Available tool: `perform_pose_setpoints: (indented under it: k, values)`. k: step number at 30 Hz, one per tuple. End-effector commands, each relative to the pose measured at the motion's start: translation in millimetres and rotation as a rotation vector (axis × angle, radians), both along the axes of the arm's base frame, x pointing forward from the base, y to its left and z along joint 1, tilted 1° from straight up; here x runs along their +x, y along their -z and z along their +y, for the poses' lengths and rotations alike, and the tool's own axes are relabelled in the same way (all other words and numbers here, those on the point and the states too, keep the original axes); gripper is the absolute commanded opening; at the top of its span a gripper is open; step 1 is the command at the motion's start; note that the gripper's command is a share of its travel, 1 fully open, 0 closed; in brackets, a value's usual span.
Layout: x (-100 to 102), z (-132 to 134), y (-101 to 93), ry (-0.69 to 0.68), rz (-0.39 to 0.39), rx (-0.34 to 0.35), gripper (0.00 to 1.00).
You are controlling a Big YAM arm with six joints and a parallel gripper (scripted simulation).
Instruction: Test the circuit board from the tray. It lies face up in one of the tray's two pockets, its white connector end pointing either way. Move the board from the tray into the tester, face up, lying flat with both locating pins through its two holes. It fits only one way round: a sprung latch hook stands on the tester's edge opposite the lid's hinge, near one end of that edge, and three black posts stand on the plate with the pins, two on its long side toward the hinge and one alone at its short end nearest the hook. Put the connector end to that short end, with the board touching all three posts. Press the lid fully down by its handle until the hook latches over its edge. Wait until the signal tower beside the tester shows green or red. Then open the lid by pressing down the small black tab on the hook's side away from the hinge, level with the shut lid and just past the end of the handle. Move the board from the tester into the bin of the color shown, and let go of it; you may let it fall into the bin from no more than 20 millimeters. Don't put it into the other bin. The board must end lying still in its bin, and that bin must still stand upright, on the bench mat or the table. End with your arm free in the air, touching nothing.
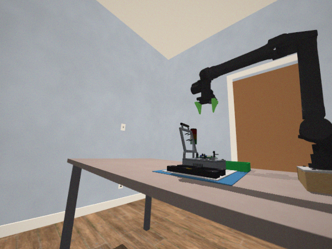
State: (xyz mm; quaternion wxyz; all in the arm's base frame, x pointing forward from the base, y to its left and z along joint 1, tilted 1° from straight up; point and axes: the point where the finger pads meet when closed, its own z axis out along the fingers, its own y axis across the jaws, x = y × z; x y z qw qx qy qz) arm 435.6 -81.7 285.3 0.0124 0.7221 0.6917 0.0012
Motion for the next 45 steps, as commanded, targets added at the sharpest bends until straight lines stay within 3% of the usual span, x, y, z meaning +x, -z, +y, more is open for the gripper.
perform_pose_setpoints:
  k: [1,34,37,43,45]
  values:
    - [1,6,-7.7,-0.005,-0.004,0.0,0.48]
    - [1,6,-7.9,-0.005,-0.005,0.0,0.48]
    - [15,4,-21.5,-0.004,-0.041,-0.006,0.48]
    - [43,4,-21.4,-0.002,-0.041,-0.006,0.48]
    - [43,4,-21.4,-0.002,-0.041,-0.006,0.48]
